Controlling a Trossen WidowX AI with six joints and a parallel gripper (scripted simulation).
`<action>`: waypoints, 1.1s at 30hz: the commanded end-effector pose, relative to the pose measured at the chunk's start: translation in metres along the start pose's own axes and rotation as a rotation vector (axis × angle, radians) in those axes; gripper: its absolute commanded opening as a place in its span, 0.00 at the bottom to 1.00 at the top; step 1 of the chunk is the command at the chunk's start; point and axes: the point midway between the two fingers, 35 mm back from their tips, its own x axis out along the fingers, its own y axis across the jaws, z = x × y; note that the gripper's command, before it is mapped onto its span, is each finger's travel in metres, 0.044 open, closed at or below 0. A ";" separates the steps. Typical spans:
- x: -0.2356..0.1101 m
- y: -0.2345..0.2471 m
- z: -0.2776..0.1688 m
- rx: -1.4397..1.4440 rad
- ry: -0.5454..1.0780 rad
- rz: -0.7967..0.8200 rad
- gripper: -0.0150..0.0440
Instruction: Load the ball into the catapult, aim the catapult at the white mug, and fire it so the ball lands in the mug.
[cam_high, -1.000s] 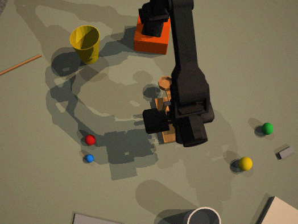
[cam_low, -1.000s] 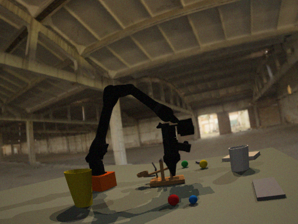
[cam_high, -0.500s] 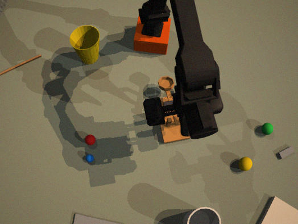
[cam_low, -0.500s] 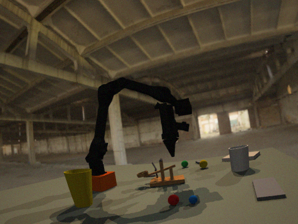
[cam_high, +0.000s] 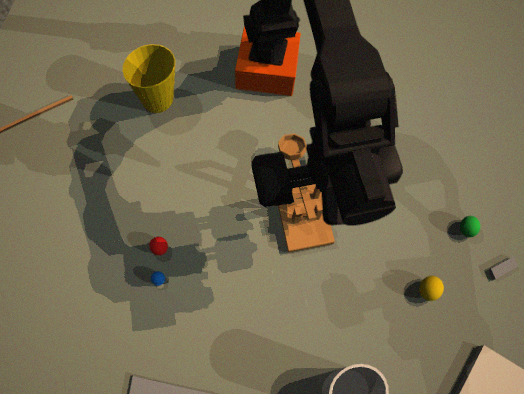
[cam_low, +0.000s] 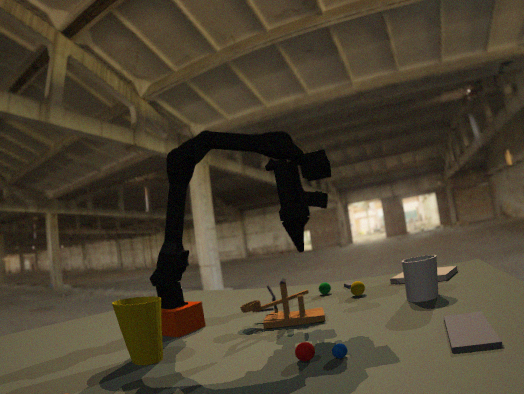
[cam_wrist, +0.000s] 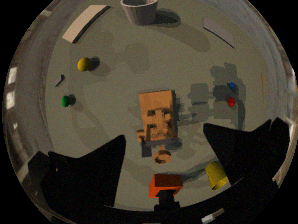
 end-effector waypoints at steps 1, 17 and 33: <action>0.016 -0.020 0.004 0.028 0.025 -0.003 0.87; 0.098 -0.253 -0.022 0.327 0.032 -0.030 0.76; 0.116 -0.256 -0.018 0.332 0.031 -0.030 0.76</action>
